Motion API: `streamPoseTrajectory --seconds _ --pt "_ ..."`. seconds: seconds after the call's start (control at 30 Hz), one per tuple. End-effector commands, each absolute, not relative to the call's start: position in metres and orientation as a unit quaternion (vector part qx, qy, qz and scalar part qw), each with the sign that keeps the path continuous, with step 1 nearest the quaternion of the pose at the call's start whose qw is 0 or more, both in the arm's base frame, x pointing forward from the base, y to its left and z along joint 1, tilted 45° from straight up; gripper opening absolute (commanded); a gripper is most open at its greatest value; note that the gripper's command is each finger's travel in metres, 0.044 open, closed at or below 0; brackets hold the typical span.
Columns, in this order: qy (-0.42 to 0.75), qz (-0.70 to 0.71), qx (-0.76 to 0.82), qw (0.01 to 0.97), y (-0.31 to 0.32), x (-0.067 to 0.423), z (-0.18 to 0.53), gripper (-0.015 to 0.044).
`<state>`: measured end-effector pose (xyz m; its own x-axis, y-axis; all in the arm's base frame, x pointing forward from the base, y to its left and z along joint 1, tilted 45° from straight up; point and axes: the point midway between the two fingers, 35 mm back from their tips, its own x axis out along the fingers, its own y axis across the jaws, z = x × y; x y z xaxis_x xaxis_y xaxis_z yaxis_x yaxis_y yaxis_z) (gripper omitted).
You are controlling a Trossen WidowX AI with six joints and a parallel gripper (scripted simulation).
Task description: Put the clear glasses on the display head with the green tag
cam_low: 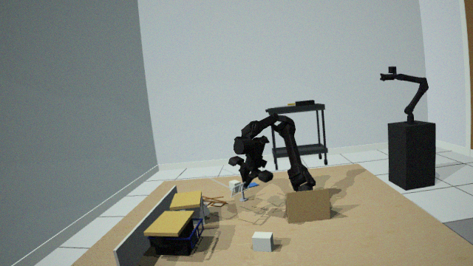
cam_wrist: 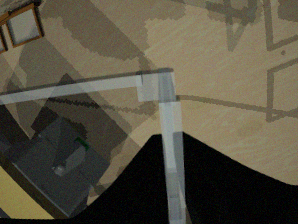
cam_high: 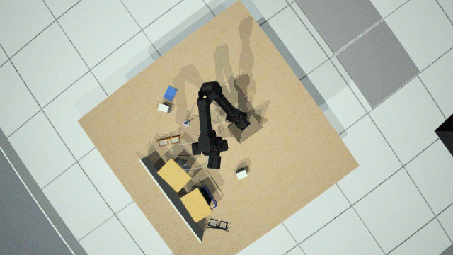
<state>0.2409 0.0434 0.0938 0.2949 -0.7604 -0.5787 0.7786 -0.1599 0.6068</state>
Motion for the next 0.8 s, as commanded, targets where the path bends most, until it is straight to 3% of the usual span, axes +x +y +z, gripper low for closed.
streamPoseTrajectory --seconds 0.0,0.77 --pt "0.017 -0.573 0.471 0.671 0.062 0.243 0.088 0.0000" --pt "0.071 -0.436 0.400 0.803 0.162 0.210 0.037 0.0000"
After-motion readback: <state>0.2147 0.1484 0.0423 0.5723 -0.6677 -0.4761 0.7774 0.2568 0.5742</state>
